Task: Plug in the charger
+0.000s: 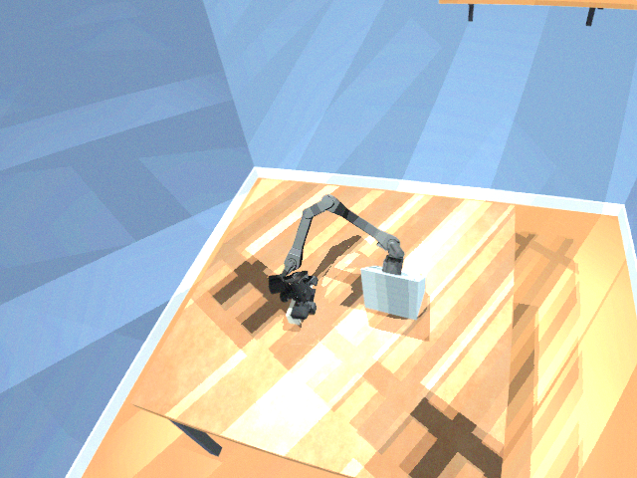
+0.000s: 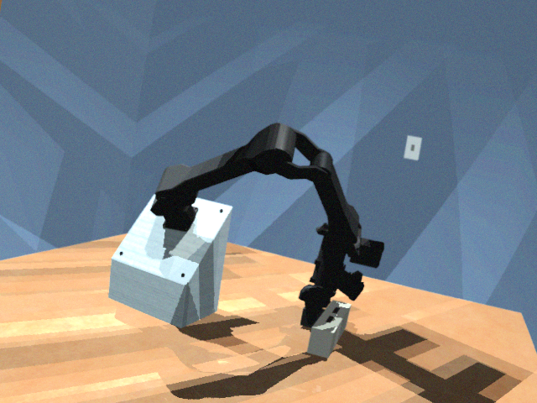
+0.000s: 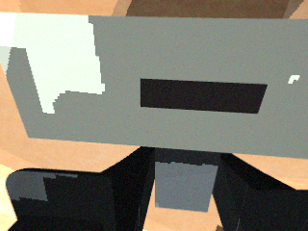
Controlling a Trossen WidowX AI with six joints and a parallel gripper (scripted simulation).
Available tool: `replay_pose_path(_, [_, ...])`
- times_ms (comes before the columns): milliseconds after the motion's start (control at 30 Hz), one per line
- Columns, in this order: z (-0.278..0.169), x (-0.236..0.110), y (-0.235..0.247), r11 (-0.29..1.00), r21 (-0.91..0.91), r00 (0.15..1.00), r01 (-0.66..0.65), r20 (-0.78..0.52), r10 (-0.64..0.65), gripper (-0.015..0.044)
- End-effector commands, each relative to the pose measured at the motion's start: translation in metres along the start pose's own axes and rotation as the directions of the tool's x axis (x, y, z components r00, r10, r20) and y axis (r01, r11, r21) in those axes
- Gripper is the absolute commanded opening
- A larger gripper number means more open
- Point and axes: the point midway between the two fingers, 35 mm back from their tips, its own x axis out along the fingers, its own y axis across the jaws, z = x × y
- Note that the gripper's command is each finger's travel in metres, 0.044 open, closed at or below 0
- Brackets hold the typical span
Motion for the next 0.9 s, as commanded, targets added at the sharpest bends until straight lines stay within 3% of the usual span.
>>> replay_pose_path(0, [0.0075, -0.0043, -0.0002, 1.0, 0.02, 1.0, -0.005, 0.022, 0.005, 0.0])
replay_pose_path(867, [0.0077, -0.0069, -0.0005, 1.0, 0.02, 1.0, -0.005, 0.022, 0.005, 0.0])
